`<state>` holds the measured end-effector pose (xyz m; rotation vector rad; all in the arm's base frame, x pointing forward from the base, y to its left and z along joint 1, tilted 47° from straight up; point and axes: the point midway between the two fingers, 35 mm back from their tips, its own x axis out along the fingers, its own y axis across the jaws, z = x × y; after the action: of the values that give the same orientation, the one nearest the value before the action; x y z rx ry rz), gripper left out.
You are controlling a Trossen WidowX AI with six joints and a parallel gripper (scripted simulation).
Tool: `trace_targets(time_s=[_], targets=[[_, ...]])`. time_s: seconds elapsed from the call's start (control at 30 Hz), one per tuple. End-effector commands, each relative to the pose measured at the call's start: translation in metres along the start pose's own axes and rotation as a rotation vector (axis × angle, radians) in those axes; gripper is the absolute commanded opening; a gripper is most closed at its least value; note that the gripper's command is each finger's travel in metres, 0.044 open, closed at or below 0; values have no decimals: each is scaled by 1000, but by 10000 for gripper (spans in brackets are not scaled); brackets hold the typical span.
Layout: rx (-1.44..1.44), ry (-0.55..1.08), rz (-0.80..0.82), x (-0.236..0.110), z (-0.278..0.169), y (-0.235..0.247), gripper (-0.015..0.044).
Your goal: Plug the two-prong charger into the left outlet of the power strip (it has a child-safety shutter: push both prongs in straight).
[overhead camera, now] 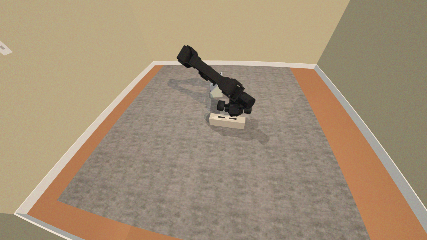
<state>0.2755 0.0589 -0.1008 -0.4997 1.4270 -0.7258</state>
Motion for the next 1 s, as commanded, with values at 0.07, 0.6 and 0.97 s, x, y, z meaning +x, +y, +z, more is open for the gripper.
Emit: trace_targets(time_s=[0.07, 0.6, 0.97], targets=[[-2, -3, -1, 0, 3, 0, 0], [-2, -3, -1, 0, 10, 0, 0], [-2, -4, -1, 0, 14, 0, 0]])
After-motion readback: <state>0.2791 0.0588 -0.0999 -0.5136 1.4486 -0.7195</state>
